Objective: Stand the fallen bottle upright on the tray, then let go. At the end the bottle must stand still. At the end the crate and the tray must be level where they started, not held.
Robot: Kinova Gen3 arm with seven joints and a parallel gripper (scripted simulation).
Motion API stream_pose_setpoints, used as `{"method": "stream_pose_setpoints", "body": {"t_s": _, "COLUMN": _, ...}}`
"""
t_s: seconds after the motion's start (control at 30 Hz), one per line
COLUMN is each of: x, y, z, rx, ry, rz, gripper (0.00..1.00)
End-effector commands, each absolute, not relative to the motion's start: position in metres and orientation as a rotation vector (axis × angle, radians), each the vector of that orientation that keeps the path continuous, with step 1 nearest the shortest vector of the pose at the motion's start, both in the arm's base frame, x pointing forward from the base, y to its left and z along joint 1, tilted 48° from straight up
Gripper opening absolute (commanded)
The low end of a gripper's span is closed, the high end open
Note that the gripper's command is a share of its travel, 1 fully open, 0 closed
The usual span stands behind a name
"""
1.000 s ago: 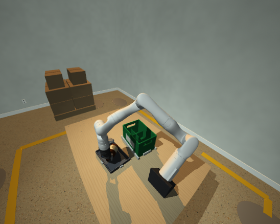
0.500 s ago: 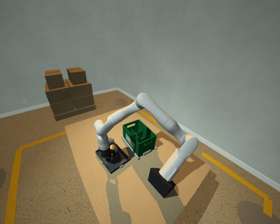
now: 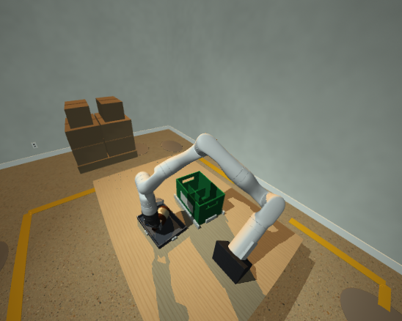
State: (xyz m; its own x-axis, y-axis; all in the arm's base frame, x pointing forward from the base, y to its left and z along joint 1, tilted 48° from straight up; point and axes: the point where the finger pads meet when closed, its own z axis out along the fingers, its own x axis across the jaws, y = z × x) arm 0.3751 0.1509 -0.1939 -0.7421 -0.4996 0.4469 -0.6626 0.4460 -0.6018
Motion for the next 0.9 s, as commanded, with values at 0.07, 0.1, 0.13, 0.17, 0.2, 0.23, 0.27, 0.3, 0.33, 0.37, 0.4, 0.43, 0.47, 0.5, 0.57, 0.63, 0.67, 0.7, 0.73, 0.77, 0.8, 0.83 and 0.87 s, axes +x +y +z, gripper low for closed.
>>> {"method": "stream_pose_setpoints", "body": {"t_s": 0.07, "x": 0.3754, "y": 0.1522, "z": -0.1934, "rx": 1.018, "ry": -2.494, "rz": 1.174, "gripper": 0.0}}
{"method": "stream_pose_setpoints", "body": {"t_s": 0.1, "x": 0.3754, "y": 0.1522, "z": -0.1934, "rx": 1.018, "ry": -2.494, "rz": 1.174, "gripper": 0.0}}
{"method": "stream_pose_setpoints", "body": {"t_s": 0.13, "x": 0.3754, "y": 0.1522, "z": -0.1934, "rx": 1.018, "ry": -2.494, "rz": 1.174, "gripper": 0.0}}
{"method": "stream_pose_setpoints", "body": {"t_s": 0.17, "x": 0.3754, "y": 0.1522, "z": -0.1934, "rx": 1.018, "ry": -2.494, "rz": 1.174, "gripper": 0.0}}
{"method": "stream_pose_setpoints", "body": {"t_s": 0.2, "x": 0.3754, "y": 0.1522, "z": -0.1934, "rx": 1.018, "ry": -2.494, "rz": 1.174, "gripper": 0.0}}
{"method": "stream_pose_setpoints", "body": {"t_s": 0.23, "x": 0.3754, "y": 0.1522, "z": -0.1934, "rx": 1.018, "ry": -2.494, "rz": 1.174, "gripper": 0.0}}
{"method": "stream_pose_setpoints", "body": {"t_s": 0.27, "x": 0.3754, "y": 0.1522, "z": -0.1934, "rx": 1.018, "ry": -2.494, "rz": 1.174, "gripper": 0.0}}
{"method": "stream_pose_setpoints", "body": {"t_s": 0.3, "x": 0.3754, "y": 0.1522, "z": -0.1934, "rx": 1.018, "ry": -2.494, "rz": 1.174, "gripper": 0.0}}
{"method": "stream_pose_setpoints", "body": {"t_s": 0.33, "x": 0.3754, "y": 0.1522, "z": -0.1934, "rx": 1.018, "ry": -2.494, "rz": 1.174, "gripper": 0.0}}
{"method": "stream_pose_setpoints", "body": {"t_s": 0.37, "x": 0.3754, "y": 0.1522, "z": -0.1934, "rx": 1.018, "ry": -2.494, "rz": 1.174, "gripper": 0.0}}
{"method": "stream_pose_setpoints", "body": {"t_s": 0.4, "x": 0.3754, "y": 0.1522, "z": -0.1934, "rx": 1.018, "ry": -2.494, "rz": 1.174, "gripper": 0.0}}
{"method": "stream_pose_setpoints", "body": {"t_s": 0.43, "x": 0.3754, "y": 0.1522, "z": -0.1934, "rx": 1.018, "ry": -2.494, "rz": 1.174, "gripper": 0.0}}
{"method": "stream_pose_setpoints", "body": {"t_s": 0.47, "x": 0.3754, "y": 0.1522, "z": -0.1934, "rx": 1.018, "ry": -2.494, "rz": 1.174, "gripper": 0.0}}
{"method": "stream_pose_setpoints", "body": {"t_s": 0.5, "x": 0.3754, "y": 0.1522, "z": -0.1934, "rx": 1.018, "ry": -2.494, "rz": 1.174, "gripper": 0.0}}
{"method": "stream_pose_setpoints", "body": {"t_s": 0.57, "x": 0.3754, "y": 0.1522, "z": -0.1934, "rx": 1.018, "ry": -2.494, "rz": 1.174, "gripper": 0.0}}
{"method": "stream_pose_setpoints", "body": {"t_s": 0.63, "x": 0.3754, "y": 0.1522, "z": -0.1934, "rx": 1.018, "ry": -2.494, "rz": 1.174, "gripper": 0.0}}
{"method": "stream_pose_setpoints", "body": {"t_s": 0.67, "x": 0.3754, "y": 0.1522, "z": -0.1934, "rx": 1.018, "ry": -2.494, "rz": 1.174, "gripper": 0.0}}
{"method": "stream_pose_setpoints", "body": {"t_s": 0.7, "x": 0.3754, "y": 0.1522, "z": -0.1934, "rx": 1.018, "ry": -2.494, "rz": 1.174, "gripper": 0.0}}
{"method": "stream_pose_setpoints", "body": {"t_s": 0.73, "x": 0.3754, "y": 0.1522, "z": -0.1934, "rx": 1.018, "ry": -2.494, "rz": 1.174, "gripper": 0.0}}
{"method": "stream_pose_setpoints", "body": {"t_s": 0.77, "x": 0.3754, "y": 0.1522, "z": -0.1934, "rx": 1.018, "ry": -2.494, "rz": 1.174, "gripper": 0.0}}
{"method": "stream_pose_setpoints", "body": {"t_s": 0.8, "x": 0.3754, "y": 0.1522, "z": -0.1934, "rx": 1.018, "ry": -2.494, "rz": 1.174, "gripper": 0.0}}
{"method": "stream_pose_setpoints", "body": {"t_s": 0.83, "x": 0.3754, "y": 0.1522, "z": -0.1934, "rx": 1.018, "ry": -2.494, "rz": 1.174, "gripper": 0.0}}
{"method": "stream_pose_setpoints", "body": {"t_s": 0.87, "x": 0.3754, "y": 0.1522, "z": -0.1934, "rx": 1.018, "ry": -2.494, "rz": 1.174, "gripper": 0.0}}
